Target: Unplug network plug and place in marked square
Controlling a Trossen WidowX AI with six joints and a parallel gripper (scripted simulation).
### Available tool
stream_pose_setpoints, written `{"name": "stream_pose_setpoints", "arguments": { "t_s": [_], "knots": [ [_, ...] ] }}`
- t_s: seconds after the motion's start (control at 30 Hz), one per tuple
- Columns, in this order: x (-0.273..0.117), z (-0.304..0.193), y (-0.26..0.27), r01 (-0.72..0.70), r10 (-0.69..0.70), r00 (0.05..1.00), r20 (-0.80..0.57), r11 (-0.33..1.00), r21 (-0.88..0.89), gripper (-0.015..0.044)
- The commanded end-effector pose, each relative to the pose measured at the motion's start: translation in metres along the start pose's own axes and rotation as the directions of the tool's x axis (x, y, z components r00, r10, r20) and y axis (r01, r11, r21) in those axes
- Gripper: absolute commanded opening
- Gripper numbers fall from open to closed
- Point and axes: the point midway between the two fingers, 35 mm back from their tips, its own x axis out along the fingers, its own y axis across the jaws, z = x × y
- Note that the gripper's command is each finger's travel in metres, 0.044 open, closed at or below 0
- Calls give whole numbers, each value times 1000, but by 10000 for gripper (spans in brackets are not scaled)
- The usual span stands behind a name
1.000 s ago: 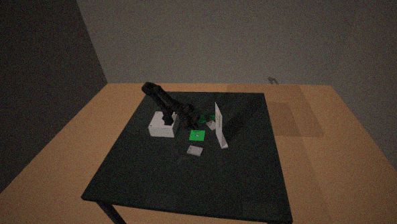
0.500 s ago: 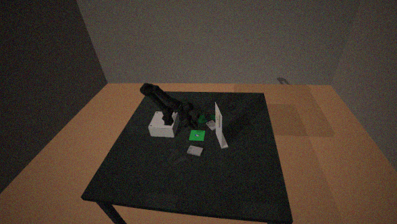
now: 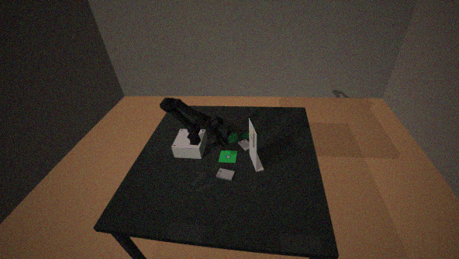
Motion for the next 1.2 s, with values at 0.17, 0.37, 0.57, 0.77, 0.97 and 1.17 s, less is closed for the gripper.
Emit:
{"name": "stream_pose_setpoints", "arguments": {
  "t_s": [0.17,0.37,0.57,0.77,0.97,1.17],
  "knots": [
    [-9,1,6,-10,10,1000,3,1000,3,156],
    [-14,1,7,-10,10,1000,3,1000,3,156],
    [-20,1,8,-10,10,1000,3,1000,3,156],
    [-21,0,5,1,-1,1000,0,1000,0,156],
    [-33,0,18,-1,1,1000,0,1000,0,156],
    [-48,0,30,-3,3,1000,1,1000,1,156]
  ]
}}
